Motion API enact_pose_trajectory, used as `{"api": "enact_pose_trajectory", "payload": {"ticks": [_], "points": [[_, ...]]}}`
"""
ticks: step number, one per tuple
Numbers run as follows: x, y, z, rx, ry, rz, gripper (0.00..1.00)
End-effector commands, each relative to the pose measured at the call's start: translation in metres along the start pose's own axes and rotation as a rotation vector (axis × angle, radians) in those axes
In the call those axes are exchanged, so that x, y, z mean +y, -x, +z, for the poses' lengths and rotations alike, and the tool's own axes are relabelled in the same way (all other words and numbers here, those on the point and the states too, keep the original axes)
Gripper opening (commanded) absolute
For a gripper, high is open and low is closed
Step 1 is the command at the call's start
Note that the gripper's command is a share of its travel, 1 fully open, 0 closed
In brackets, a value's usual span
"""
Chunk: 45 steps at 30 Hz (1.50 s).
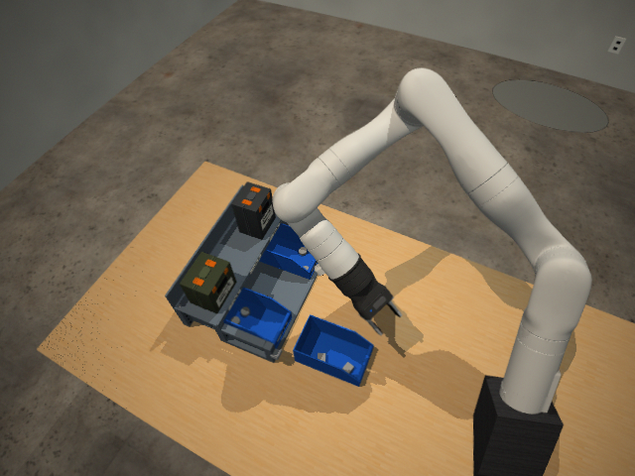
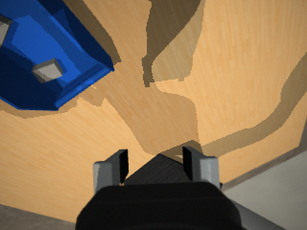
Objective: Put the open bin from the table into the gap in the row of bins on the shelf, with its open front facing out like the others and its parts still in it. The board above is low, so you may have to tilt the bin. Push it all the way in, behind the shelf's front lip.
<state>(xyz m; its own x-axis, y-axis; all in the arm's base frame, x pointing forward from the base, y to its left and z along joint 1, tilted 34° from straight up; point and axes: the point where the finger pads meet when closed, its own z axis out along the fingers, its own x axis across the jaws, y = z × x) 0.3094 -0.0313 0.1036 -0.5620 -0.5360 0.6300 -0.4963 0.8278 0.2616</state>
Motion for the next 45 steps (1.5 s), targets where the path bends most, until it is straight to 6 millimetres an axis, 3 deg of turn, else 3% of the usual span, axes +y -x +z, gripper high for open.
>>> {"api": "enact_pose_trajectory", "payload": {"ticks": [1,24,45], "points": [[0.0,0.007,0.0,0.001,-0.066,-0.024,1.0],[-0.025,0.052,-0.011,0.002,-0.437,-0.209,1.0],[-0.022,0.093,-0.028,-0.018,-0.662,-0.372,1.0]]}}
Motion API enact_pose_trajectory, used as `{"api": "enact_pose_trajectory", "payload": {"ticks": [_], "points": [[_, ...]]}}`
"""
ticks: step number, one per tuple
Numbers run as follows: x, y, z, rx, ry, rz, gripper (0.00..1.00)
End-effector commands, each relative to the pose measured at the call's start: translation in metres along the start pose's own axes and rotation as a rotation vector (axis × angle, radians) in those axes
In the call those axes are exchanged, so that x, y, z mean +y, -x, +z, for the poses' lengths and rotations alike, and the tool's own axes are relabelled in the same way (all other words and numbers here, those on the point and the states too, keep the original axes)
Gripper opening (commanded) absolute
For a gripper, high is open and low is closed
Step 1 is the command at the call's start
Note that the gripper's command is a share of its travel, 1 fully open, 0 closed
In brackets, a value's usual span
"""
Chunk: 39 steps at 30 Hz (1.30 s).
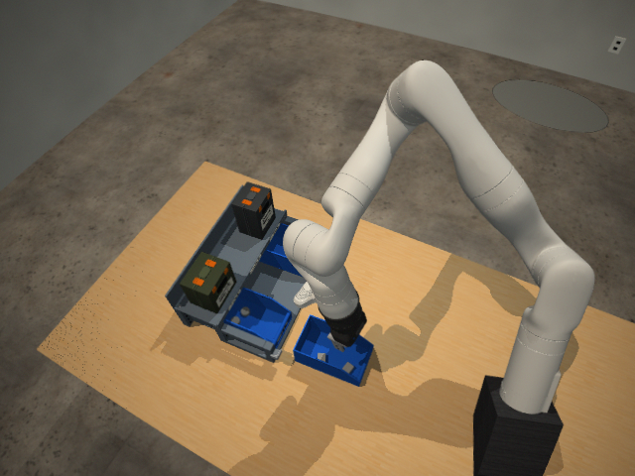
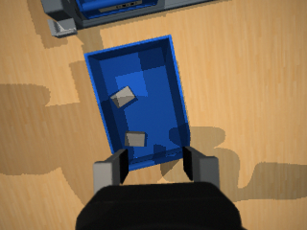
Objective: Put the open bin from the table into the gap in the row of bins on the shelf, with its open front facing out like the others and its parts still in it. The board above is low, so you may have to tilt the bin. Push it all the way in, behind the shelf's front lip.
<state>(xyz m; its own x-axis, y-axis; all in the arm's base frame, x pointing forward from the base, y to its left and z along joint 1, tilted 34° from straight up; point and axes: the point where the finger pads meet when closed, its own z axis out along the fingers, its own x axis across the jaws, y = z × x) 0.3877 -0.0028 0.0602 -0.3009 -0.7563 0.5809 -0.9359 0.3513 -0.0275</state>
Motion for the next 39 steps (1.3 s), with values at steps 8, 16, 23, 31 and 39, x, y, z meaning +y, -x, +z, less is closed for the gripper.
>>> {"api": "enact_pose_trajectory", "payload": {"ticks": [8,16,23,31,39], "points": [[-0.007,0.023,-0.012,-0.026,-0.113,-0.08,1.0],[-0.01,0.033,-0.017,-0.036,-0.16,-0.12,1.0],[-0.012,0.043,-0.022,-0.046,-0.201,-0.154,1.0],[-0.013,0.049,-0.025,-0.052,-0.226,-0.177,1.0],[-0.013,0.052,-0.026,-0.056,-0.239,-0.189,1.0]]}}
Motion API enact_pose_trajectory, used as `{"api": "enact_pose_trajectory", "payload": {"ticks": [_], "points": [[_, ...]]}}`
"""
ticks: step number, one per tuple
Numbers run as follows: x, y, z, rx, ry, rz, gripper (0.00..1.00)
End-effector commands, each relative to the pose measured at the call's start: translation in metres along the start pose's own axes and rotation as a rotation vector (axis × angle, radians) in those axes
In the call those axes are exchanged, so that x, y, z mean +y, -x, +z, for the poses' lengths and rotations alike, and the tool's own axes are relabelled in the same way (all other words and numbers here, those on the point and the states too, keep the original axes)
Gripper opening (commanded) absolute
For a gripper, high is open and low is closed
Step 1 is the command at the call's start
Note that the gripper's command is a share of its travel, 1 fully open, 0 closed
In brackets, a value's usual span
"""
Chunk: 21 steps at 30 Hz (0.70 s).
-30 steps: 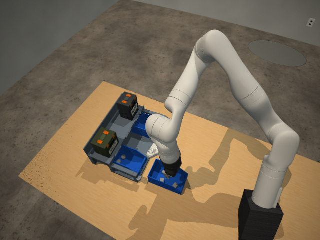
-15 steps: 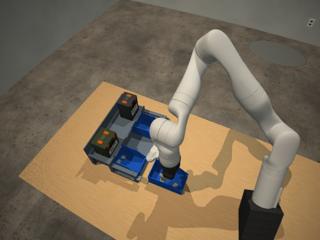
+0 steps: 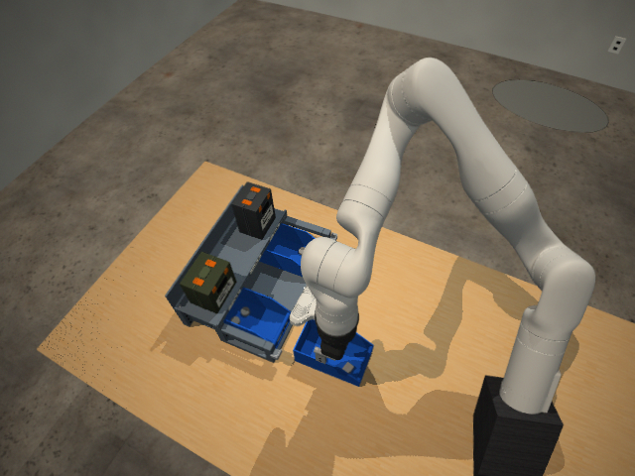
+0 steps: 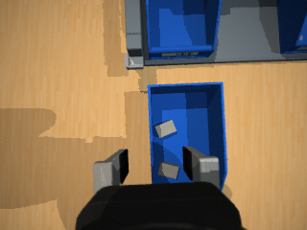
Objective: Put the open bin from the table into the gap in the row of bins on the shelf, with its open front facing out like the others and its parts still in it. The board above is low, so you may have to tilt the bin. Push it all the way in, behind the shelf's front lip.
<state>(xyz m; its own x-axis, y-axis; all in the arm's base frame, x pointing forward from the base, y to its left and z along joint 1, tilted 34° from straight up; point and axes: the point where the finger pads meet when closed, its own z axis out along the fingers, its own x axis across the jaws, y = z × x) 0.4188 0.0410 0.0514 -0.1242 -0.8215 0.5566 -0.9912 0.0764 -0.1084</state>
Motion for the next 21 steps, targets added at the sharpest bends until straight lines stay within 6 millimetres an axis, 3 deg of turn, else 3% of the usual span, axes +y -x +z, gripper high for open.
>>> {"api": "enact_pose_trajectory", "payload": {"ticks": [1,21], "points": [[-0.0013,0.0044,-0.0035,-0.01,-0.014,-0.003,1.0],[-0.0032,0.0058,-0.0046,-0.013,-0.023,-0.002,1.0]]}}
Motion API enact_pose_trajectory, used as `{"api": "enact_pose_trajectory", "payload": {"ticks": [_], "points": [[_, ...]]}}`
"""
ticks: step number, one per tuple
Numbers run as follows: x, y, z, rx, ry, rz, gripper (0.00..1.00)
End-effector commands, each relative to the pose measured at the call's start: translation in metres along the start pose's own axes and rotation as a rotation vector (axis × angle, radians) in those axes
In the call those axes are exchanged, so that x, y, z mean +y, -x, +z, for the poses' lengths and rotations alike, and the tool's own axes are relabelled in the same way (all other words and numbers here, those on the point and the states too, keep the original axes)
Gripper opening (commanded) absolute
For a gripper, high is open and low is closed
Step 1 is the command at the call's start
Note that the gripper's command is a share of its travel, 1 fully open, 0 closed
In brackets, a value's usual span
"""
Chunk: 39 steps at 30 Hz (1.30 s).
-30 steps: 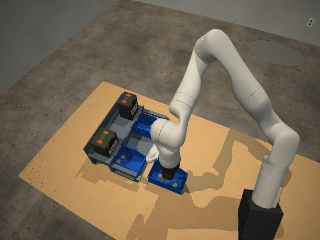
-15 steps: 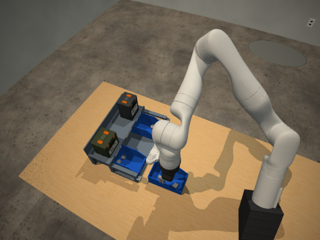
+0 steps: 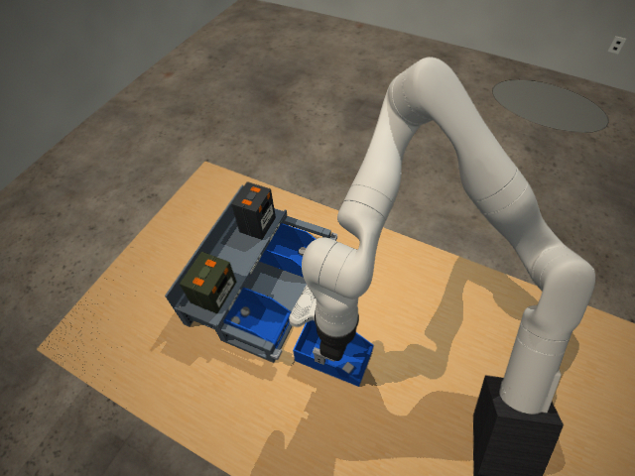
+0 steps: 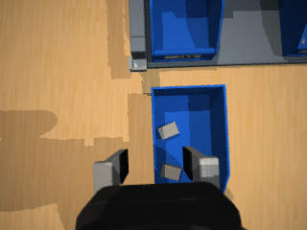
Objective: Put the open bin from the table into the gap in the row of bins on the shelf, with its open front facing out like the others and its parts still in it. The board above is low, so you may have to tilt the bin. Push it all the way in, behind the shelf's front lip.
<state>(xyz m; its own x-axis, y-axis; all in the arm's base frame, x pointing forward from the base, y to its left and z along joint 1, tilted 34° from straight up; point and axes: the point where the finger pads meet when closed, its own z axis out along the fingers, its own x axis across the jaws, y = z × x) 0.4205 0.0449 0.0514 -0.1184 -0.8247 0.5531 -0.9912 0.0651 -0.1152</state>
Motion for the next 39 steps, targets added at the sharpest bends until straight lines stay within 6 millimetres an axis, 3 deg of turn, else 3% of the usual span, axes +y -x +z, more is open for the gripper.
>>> {"api": "enact_pose_trajectory", "payload": {"ticks": [1,14,15,39], "points": [[-0.002,0.0024,-0.0025,-0.008,-0.011,0.004,1.0],[-0.0029,0.0025,-0.0027,-0.008,-0.014,0.007,1.0],[-0.0029,0.0025,-0.0028,-0.008,-0.014,0.007,0.0],[-0.0033,0.0026,-0.0029,-0.008,-0.016,0.008,0.0]]}}
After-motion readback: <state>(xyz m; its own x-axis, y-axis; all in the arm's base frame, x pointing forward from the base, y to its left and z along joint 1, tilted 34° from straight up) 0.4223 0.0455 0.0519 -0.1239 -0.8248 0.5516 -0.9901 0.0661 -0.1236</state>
